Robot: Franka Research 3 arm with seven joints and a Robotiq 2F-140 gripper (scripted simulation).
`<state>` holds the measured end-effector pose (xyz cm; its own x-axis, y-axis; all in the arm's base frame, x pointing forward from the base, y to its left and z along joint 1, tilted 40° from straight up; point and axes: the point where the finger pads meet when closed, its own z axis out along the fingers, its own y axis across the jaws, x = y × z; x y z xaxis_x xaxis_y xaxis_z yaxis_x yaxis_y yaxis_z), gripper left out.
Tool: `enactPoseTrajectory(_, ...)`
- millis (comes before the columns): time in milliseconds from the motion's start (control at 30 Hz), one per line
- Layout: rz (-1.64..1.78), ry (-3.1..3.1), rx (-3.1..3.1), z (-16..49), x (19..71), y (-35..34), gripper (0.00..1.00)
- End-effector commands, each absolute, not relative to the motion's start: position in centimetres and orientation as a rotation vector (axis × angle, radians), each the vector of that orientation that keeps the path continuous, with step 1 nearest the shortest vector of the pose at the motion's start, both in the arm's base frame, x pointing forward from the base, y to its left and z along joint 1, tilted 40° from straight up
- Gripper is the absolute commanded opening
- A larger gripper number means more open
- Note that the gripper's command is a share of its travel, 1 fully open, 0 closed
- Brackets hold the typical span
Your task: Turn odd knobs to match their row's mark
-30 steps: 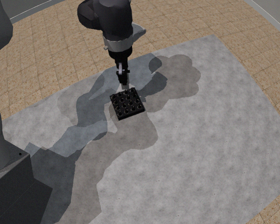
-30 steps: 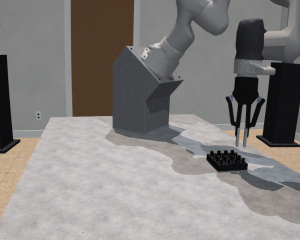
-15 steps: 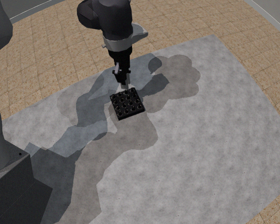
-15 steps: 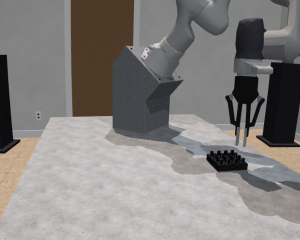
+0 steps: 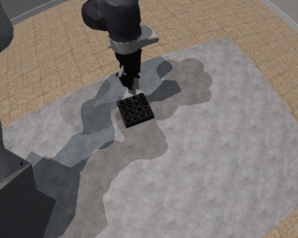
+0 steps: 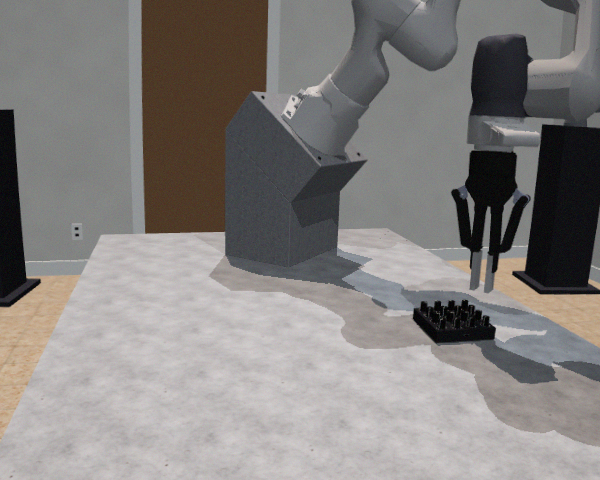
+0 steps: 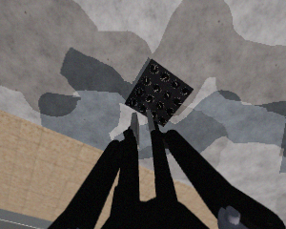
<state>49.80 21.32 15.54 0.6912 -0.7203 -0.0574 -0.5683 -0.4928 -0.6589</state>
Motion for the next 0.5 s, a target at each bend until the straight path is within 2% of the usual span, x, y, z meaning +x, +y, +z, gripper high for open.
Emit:
enactPoseTrajectory(0,-0.206,1.15,-2.166,15.61,49.68,21.37,0.12)
enactPoseTrajectory(467,-0.119,1.352,-2.037,15.77,49.59,21.26,0.12)
